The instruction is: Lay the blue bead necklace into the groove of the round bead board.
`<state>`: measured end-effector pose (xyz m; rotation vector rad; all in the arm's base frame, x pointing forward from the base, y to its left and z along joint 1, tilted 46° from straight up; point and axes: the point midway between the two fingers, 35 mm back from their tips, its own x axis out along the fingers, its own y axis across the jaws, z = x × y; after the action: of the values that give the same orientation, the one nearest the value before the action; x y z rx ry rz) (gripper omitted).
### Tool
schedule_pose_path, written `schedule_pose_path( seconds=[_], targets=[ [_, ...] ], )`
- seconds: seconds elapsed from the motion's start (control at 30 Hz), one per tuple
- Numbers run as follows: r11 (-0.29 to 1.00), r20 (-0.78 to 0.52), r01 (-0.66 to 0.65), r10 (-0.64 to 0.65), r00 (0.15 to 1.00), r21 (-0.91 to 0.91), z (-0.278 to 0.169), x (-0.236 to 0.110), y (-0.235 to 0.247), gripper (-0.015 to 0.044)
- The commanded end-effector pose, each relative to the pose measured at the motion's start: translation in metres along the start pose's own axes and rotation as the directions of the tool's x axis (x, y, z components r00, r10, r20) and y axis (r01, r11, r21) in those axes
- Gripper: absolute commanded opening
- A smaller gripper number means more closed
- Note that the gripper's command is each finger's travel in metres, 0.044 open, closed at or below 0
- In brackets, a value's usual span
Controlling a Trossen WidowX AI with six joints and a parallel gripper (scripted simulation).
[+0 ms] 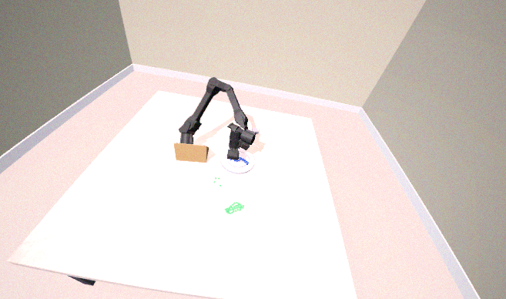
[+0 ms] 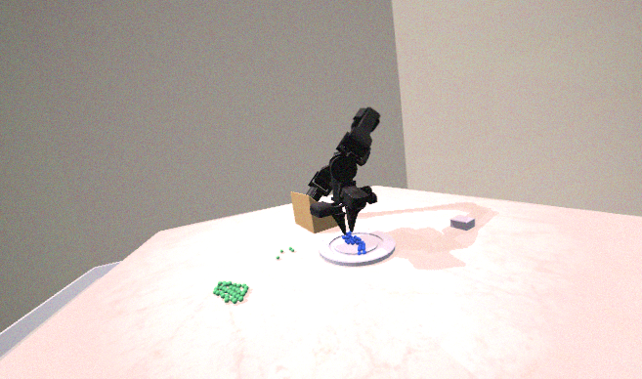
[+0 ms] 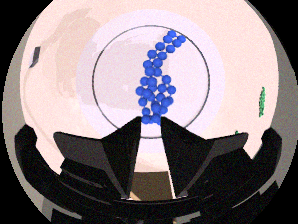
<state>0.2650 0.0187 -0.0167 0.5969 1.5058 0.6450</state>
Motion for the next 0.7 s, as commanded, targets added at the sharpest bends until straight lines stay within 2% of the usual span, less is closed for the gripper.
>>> schedule_pose_path(
  seconds=[0.0,0.47,0.67],
  targets=[
    [1.000,0.001,-0.005,0.005,1.000,0.004,-0.004,0.000,0.010,0.0000],
    [1.000,0.001,-0.005,0.005,1.000,0.004,-0.005,0.011,0.012,0.0000],
    [1.000,0.000,-0.001,0.001,1.000,0.000,-0.004,0.008,0.012,0.0157]
  ],
)
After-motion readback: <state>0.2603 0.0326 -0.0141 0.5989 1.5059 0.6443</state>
